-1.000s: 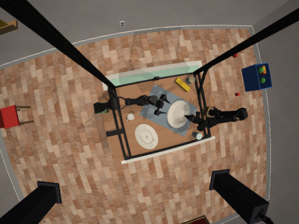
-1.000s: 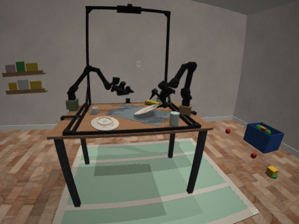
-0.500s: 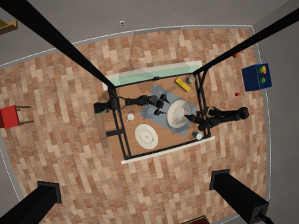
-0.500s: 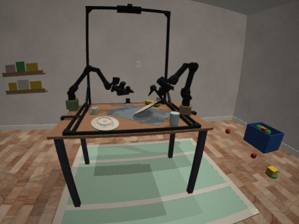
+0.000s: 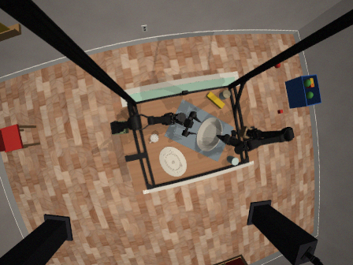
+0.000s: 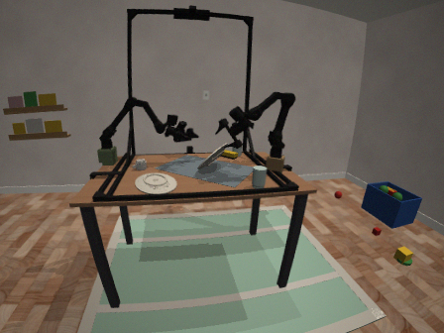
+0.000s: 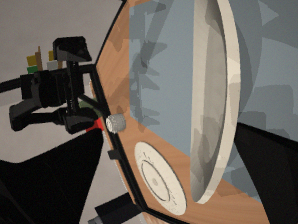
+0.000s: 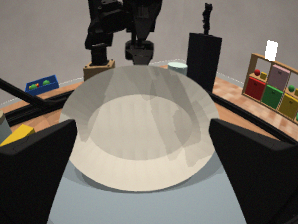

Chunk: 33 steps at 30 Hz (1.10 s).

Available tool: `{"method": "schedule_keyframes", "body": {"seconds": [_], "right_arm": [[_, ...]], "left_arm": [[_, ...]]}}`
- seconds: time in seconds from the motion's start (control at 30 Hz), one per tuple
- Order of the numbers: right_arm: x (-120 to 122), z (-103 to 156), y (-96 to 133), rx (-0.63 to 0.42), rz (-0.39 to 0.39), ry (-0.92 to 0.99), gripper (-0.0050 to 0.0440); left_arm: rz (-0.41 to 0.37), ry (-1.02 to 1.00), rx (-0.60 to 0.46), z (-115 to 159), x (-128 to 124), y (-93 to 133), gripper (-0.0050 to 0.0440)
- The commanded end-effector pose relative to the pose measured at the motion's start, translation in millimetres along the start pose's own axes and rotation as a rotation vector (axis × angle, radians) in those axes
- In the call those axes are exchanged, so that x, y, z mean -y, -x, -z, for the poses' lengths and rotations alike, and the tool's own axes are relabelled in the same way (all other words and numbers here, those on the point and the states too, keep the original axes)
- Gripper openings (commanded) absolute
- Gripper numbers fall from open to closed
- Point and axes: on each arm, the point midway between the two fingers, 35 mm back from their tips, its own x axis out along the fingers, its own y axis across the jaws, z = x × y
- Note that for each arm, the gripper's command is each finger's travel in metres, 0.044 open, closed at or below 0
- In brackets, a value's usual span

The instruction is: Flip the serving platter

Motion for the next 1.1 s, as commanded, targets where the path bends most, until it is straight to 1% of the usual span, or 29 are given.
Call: {"method": "schedule_keyframes", "body": {"seconds": [0.0, 0.1, 0.2, 0.3, 0.53, 0.63, 0.8, 0.87, 0.97, 1.07], "right_arm": [[-0.1, -0.6, -0.3, 0.003, 0.002, -0.005, 0.044], [-0.1, -0.6, -0.3, 0.003, 0.002, -0.005, 0.044], [-0.1, -0.6, -0.3, 0.003, 0.002, -0.005, 0.044], [-0.1, -0.6, -0.3, 0.003, 0.002, -0.005, 0.044], [-0.1, -0.6, -0.3, 0.003, 0.002, -0.005, 0.044], [-0.1, -0.6, -0.3, 0.003, 0.002, -0.005, 0.044], [-0.1, -0.6, -0.3, 0.003, 0.002, -0.005, 0.044], [-0.1, -0.6, -0.3, 0.003, 0.002, -0.005, 0.044], [-0.1, -0.6, -0.3, 0.003, 0.002, -0.005, 0.044], [-0.1, -0.6, -0.3, 0.003, 0.002, -0.005, 0.044]], "left_arm": [[-0.028, -0.024, 0.002, 0.4, -23.8, -4.6, 0.044], [-0.028, -0.024, 0.002, 0.2, -34.7, -8.0, 0.044], [-0.063, -0.024, 0.002, -0.1, -44.2, -12.0, 0.044], [-0.064, -0.024, 0.002, -0.1, -47.6, -13.4, 0.044], [-0.064, -0.024, 0.002, -0.7, -69.6, -24.1, 0.044], [-0.099, -0.024, 0.003, -0.9, -77.4, -29.5, 0.044], [-0.1, -0.024, 0.003, -1.2, -91.2, -39.2, 0.044], [-0.1, -0.024, 0.003, -1.2, -91.2, -39.2, 0.044], [-0.1, -0.024, 0.003, -1.4, -99.2, -45.6, 0.044], [-0.135, -0.024, 0.003, -1.5, -105.5, -52.6, 0.044]]}}
